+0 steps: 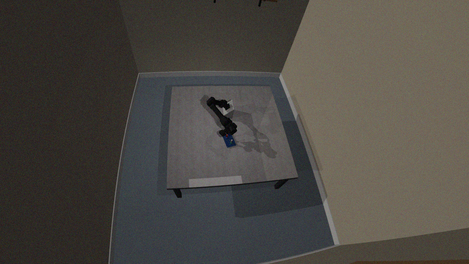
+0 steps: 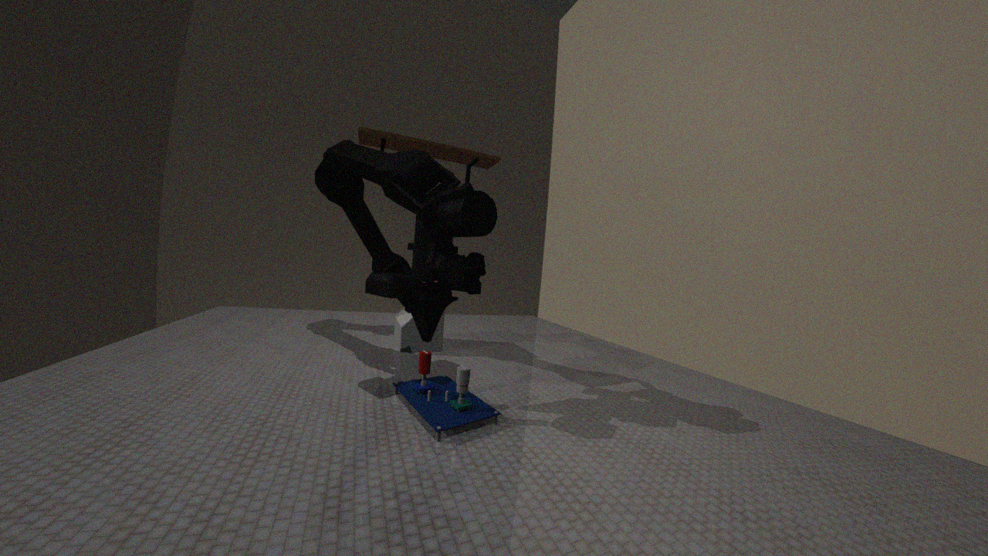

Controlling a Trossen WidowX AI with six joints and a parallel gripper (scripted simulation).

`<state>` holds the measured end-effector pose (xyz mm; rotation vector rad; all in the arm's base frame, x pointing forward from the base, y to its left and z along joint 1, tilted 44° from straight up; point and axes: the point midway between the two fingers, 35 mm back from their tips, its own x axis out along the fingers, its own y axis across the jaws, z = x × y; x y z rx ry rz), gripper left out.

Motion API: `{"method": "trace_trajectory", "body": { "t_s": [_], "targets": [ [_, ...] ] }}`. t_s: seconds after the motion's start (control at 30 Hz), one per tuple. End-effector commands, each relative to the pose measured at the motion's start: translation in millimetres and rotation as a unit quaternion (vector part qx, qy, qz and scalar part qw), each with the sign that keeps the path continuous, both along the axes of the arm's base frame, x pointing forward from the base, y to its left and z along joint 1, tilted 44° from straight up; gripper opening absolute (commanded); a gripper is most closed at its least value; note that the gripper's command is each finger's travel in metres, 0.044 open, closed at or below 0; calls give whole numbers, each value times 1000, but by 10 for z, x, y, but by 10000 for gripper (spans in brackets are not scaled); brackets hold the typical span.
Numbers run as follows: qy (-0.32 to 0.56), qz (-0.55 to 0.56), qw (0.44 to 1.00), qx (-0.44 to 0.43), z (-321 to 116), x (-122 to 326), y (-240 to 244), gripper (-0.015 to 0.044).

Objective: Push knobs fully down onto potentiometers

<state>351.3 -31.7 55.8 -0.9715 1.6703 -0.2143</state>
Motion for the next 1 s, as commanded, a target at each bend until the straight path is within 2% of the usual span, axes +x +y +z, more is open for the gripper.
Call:
{"method": "trace_trajectory", "body": {
  "t_s": [0.0,0.97],
  "targets": [
    [2,2,1000,-3,-54,-11,-53,0],
    [2,2,1000,-3,-117,-14,-115,0]
  ]
}}
